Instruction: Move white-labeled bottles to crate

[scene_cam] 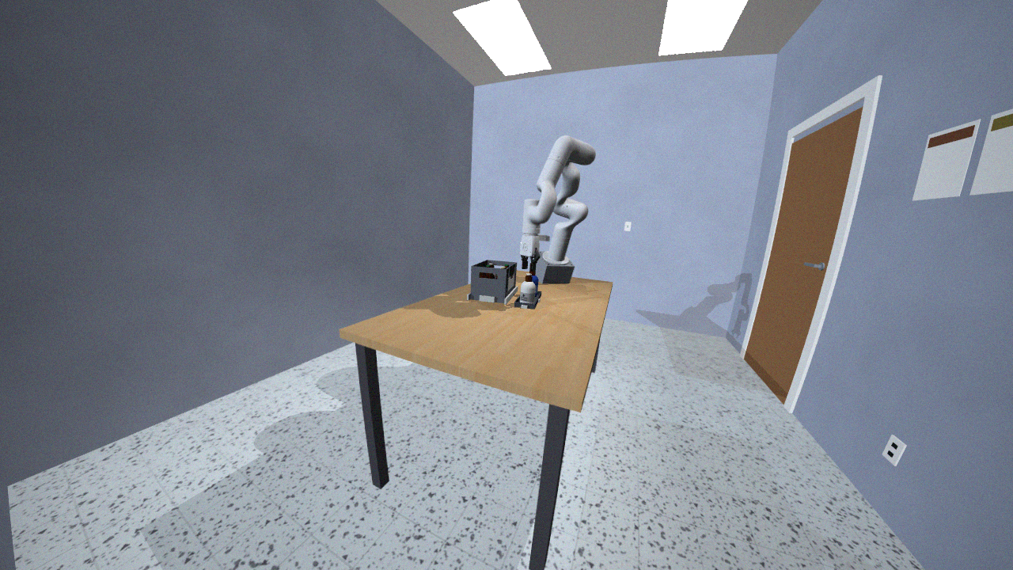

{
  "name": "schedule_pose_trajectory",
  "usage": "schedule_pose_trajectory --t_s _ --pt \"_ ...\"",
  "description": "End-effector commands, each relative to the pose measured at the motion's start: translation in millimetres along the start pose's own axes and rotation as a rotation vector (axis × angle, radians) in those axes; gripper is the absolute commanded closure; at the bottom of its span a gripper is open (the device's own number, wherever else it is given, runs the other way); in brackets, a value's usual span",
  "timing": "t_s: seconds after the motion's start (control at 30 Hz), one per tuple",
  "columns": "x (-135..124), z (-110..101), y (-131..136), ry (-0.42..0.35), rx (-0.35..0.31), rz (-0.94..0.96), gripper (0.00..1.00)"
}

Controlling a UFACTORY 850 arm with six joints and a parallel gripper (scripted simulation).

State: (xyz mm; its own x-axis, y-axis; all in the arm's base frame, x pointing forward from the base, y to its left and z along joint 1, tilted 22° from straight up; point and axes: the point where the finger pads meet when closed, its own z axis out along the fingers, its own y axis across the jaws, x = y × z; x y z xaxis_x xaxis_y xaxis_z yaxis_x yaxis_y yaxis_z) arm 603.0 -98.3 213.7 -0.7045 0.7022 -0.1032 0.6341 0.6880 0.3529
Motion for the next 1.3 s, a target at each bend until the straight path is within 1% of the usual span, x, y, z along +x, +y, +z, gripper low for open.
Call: schedule_pose_trajectory --t_s 0.0,0.47,0.97,1.27 --pt "-1 0 1 -0.002 -0.001 0.0 0.34" --pt "-1 8 1 -0.002 -0.001 0.0 0.34" --pt "-1 26 1 -0.002 -0.001 0.0 0.34" --pt "-1 34 1 -0.002 -0.001 0.0 0.34"
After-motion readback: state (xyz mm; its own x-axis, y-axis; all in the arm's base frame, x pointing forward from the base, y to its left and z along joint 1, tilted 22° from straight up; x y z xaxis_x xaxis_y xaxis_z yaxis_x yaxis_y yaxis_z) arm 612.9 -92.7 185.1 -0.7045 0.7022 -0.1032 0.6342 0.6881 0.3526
